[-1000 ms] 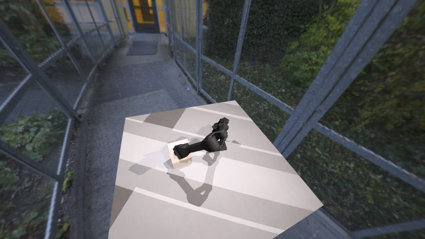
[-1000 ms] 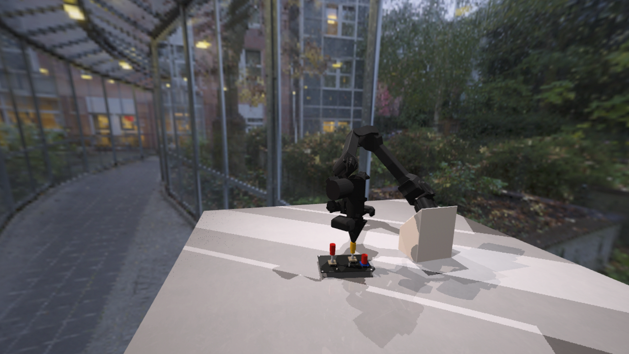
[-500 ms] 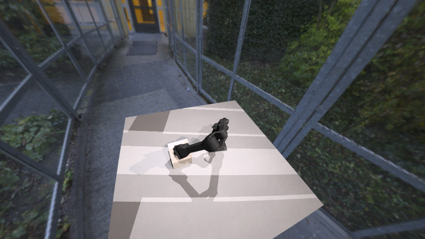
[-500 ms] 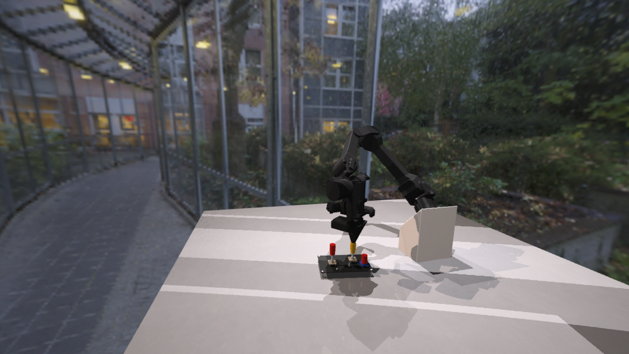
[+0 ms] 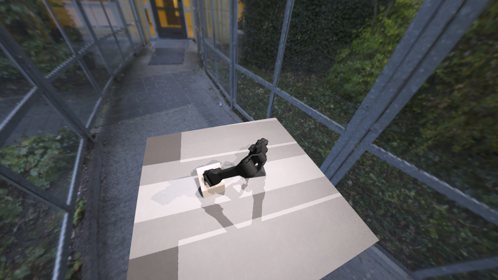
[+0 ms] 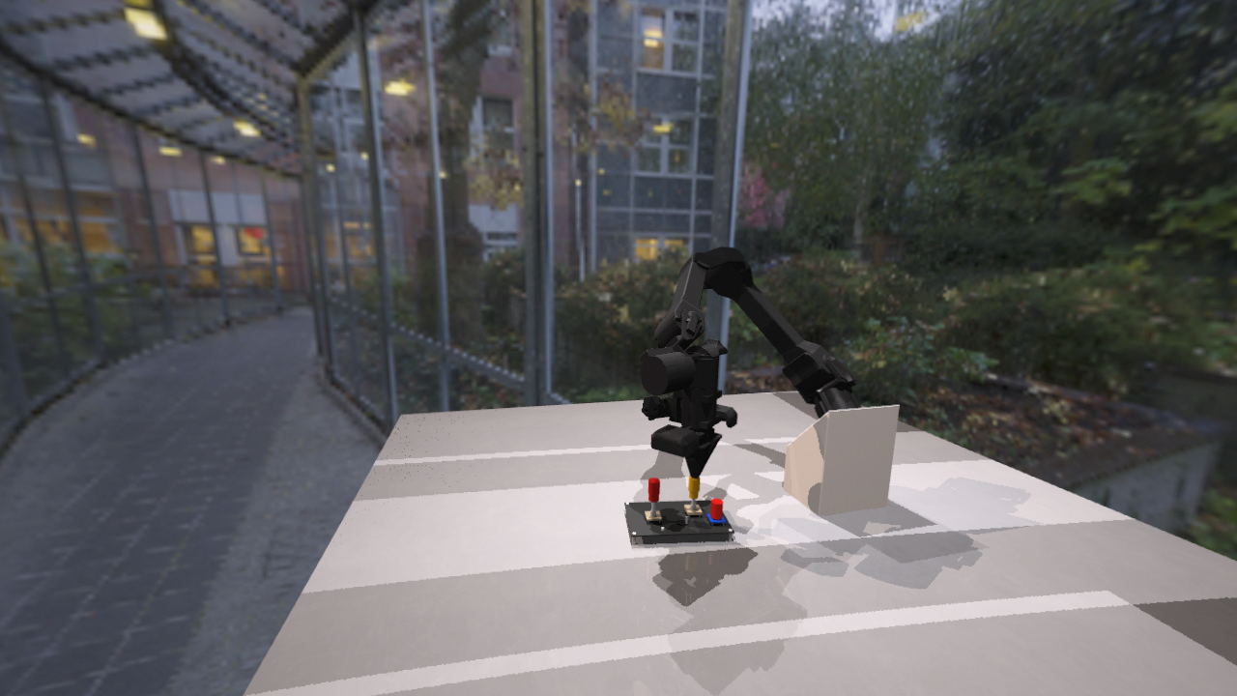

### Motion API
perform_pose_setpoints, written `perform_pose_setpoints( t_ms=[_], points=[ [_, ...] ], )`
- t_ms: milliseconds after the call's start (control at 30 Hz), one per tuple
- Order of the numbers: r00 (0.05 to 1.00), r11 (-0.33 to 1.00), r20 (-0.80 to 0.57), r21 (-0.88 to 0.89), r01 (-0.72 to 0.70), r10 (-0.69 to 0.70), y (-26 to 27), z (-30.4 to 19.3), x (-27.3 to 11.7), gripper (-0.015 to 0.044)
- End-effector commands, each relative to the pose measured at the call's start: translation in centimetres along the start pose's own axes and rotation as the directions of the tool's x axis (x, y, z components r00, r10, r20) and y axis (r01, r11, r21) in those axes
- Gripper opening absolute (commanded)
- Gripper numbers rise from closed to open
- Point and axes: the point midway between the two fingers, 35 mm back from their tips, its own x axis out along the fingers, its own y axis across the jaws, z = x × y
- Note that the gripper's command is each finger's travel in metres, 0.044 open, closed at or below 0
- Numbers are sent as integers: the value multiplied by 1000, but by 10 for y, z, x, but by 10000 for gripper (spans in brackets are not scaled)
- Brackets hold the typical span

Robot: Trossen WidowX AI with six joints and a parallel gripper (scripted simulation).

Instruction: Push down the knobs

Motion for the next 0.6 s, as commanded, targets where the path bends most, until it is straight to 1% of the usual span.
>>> perform_pose_setpoints(
  t_ms=[0, 567],
  points=[
    [1000, 1000, 4, -1, 2, -2, 0, 1, 4, 0],
    [1000, 1000, 4, -1, 2, -2, 0, 1, 8, 0]
  ],
)
